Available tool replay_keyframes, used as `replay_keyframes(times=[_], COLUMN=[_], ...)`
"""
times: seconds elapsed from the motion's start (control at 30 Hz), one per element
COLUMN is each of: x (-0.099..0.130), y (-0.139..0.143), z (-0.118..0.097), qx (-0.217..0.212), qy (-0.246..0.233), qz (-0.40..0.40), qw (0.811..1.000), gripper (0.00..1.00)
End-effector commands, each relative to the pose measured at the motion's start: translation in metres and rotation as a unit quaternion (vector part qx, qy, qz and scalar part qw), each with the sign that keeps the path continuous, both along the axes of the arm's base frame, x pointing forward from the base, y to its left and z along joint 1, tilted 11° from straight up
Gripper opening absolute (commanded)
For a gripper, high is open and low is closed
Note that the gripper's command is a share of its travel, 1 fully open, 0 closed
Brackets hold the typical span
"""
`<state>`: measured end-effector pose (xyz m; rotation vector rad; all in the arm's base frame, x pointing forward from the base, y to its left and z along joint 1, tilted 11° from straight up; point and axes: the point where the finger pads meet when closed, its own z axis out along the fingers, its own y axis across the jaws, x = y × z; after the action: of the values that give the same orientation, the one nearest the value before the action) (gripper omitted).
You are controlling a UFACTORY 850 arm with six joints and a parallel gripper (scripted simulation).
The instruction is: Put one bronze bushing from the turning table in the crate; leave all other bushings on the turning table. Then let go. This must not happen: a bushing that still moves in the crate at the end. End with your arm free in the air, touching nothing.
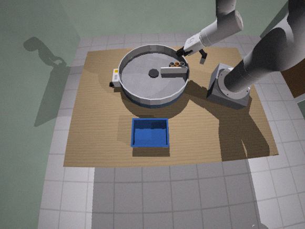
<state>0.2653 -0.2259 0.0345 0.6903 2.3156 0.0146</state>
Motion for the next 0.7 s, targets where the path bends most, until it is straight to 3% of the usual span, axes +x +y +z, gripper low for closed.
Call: replay_keyframes(times=[0.0,0.13,0.67], x=[0.002,0.003,0.003], y=[0.001,0.003,0.003], z=[-0.011,-0.023,-0.023], qx=[-0.001,-0.001,-0.001], qy=[0.000,0.000,0.000], qz=[0.000,0.000,0.000], qw=[1.000,1.000,1.000], gripper=[0.10,0.10,0.10])
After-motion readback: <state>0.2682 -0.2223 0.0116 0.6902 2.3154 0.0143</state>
